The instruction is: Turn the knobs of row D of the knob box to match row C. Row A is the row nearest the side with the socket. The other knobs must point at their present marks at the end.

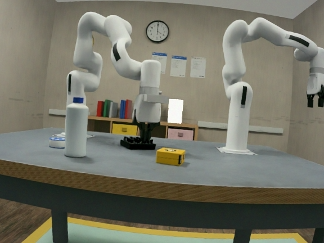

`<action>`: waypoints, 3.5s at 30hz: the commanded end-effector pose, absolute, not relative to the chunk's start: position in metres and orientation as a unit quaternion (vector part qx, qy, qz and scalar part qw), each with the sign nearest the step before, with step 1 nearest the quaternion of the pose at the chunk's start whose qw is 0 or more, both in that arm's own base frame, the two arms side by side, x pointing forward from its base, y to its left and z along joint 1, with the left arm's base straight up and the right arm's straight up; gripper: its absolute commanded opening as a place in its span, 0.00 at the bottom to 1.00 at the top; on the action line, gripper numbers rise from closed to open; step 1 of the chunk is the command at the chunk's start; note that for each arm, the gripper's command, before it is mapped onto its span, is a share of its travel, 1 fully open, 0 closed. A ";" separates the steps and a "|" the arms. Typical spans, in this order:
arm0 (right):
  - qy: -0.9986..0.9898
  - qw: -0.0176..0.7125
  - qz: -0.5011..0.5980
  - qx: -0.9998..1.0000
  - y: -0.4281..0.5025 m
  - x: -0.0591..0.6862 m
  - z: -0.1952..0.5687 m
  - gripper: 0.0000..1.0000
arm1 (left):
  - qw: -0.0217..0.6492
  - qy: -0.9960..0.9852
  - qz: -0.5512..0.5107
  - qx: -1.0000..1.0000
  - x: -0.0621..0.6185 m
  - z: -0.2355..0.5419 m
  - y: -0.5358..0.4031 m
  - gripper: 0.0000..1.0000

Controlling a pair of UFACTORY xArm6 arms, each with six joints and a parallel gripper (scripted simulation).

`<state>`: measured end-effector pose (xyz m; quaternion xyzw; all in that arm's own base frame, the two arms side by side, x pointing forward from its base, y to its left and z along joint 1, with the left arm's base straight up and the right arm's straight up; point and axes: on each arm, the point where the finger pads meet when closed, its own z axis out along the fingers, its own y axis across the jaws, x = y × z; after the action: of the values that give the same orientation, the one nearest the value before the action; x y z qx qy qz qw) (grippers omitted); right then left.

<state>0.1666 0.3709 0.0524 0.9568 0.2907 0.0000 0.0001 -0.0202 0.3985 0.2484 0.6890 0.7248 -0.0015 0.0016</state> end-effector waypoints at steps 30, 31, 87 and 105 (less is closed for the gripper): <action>0.502 -0.001 0.002 0.865 0.372 0.167 0.054 0.10 | 0.000 0.725 0.000 0.689 -0.020 0.250 0.399 1.00; 0.502 -0.001 0.002 0.865 0.372 0.167 0.054 0.10 | 0.000 0.725 0.000 0.689 -0.020 0.250 0.399 1.00; 0.867 0.000 0.002 0.498 0.372 0.167 0.054 0.10 | 0.000 0.725 0.000 0.689 -0.020 0.250 0.399 1.00; 0.877 0.000 0.002 0.481 0.372 0.167 0.054 0.10 | 0.000 0.725 0.000 0.689 -0.020 0.250 0.399 1.00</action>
<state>0.1666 0.3709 0.0525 0.4816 0.8764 0.0000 0.0001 -0.0202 0.3985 0.2484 0.6890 0.7248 -0.0015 0.0016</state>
